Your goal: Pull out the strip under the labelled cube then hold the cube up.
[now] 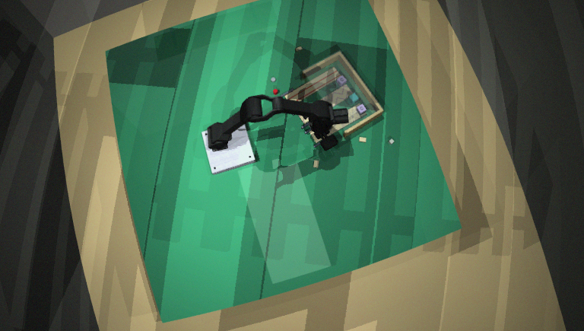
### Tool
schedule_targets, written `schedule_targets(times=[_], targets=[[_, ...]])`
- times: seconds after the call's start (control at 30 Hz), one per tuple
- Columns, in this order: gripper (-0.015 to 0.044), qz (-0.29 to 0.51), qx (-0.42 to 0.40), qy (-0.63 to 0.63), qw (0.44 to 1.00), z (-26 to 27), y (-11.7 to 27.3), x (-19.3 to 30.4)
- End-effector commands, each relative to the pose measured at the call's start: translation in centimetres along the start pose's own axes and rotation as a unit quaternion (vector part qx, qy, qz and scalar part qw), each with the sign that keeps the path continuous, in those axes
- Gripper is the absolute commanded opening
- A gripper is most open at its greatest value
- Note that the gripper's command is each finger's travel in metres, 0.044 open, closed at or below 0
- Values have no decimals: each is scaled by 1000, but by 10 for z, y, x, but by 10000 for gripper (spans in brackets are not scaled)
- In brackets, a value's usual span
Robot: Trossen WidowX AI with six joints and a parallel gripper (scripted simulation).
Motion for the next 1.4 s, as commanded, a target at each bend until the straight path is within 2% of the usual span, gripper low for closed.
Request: schedule_targets(times=[0.0,0.8,1.37], targets=[[0,0,2,-1,1000,-1,-2,0],[0,0,2,-1,1000,-1,-5,0],[0,2,1,-1,1000,4,-6,25]])
Point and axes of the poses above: the point midway between the two fingers, 35 mm back from their tips, its own y axis back along the fingers, its own z axis across the jaws, x = y × z, the point moved 1 cm from there along y, back along the fingers, and after that the axes turned 9 degrees about y, right-handed, at the moved point
